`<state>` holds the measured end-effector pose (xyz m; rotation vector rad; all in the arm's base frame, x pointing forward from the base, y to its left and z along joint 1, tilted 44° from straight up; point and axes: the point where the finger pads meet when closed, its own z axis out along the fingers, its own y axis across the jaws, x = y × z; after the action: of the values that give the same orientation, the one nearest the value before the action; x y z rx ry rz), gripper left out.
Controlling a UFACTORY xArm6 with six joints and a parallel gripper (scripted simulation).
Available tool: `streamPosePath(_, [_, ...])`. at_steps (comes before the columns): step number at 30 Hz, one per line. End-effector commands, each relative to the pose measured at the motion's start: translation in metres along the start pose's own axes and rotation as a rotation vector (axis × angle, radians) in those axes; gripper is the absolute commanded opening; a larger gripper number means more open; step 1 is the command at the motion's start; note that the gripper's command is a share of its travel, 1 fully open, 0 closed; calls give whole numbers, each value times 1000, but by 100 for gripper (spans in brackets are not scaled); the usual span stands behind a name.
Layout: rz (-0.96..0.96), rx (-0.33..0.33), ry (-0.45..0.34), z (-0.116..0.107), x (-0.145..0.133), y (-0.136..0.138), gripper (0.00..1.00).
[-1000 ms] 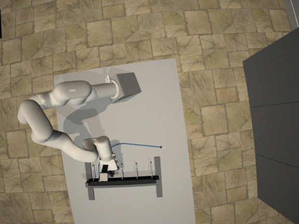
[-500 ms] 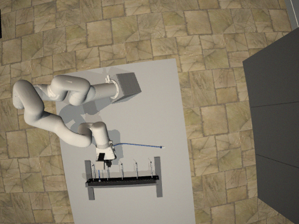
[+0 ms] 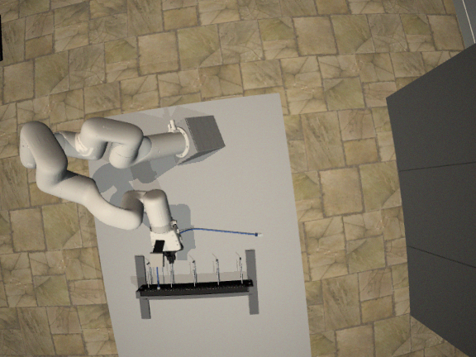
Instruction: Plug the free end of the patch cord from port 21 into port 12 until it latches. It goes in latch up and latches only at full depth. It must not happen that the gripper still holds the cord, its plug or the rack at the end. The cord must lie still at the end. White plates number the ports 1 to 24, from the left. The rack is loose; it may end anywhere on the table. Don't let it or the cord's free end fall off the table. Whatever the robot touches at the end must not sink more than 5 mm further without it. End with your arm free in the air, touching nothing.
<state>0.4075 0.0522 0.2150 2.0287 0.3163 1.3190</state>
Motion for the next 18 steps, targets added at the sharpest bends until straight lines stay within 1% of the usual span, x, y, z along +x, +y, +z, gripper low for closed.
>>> streamPosePath(1, [2, 0, 2, 0, 2, 7, 0])
streamPosePath(6, [2, 0, 2, 0, 1, 26, 0])
streamPosePath(12, [2, 0, 2, 0, 1, 58, 0])
streamPosePath(14, [2, 0, 2, 0, 1, 58, 0])
streamPosePath(18, [2, 0, 2, 0, 1, 77, 0])
